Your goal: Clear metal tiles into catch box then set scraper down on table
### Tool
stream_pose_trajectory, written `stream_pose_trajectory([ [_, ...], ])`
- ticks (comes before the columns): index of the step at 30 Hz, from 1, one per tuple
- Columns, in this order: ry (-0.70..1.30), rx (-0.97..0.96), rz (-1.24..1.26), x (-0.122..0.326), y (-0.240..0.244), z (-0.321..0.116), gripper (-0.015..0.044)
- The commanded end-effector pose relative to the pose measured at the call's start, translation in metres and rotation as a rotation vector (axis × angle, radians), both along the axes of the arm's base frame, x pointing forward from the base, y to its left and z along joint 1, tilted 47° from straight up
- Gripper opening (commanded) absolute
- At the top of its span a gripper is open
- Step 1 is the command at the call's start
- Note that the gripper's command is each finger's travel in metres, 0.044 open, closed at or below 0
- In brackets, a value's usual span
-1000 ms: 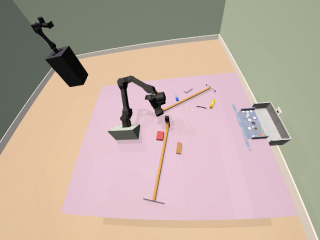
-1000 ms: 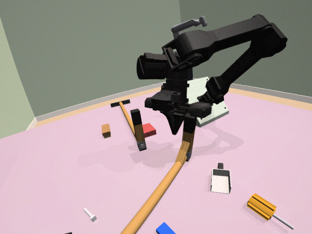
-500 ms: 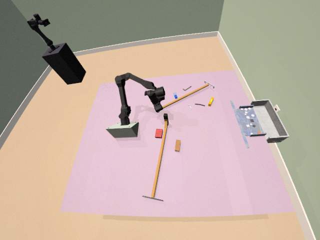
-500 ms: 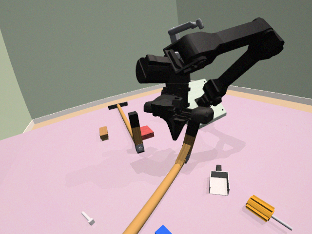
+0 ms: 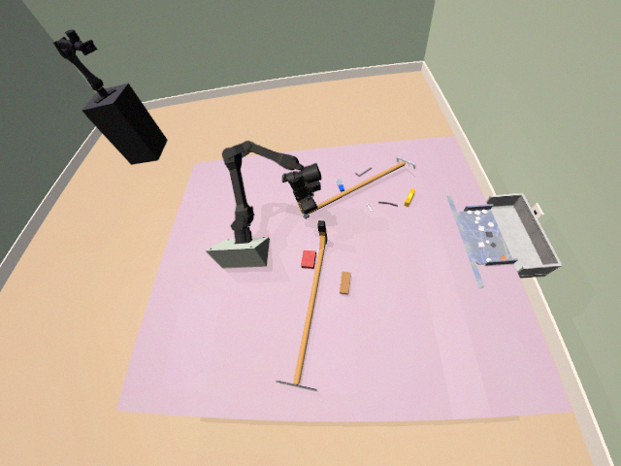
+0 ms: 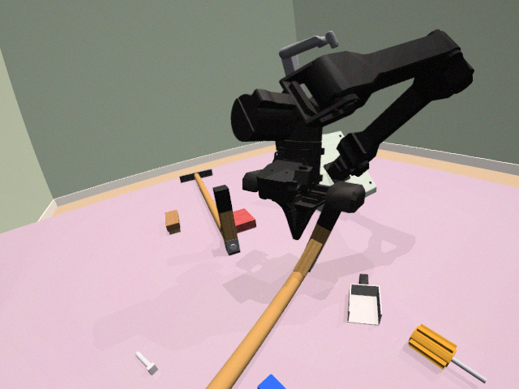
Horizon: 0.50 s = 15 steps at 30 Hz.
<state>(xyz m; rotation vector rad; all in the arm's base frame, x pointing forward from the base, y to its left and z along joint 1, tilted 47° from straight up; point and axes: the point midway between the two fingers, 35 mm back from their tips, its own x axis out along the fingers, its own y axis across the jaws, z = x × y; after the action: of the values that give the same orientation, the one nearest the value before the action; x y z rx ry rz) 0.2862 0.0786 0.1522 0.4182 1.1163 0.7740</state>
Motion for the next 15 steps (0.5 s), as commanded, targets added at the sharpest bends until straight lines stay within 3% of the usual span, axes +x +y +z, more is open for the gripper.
stream_pose_trajectory([
  [1,-0.009,-0.004,0.002,0.001,0.005,0.007,0.0],
  [15,-0.011,-0.003,0.001,0.003,0.019,0.021,0.0],
])
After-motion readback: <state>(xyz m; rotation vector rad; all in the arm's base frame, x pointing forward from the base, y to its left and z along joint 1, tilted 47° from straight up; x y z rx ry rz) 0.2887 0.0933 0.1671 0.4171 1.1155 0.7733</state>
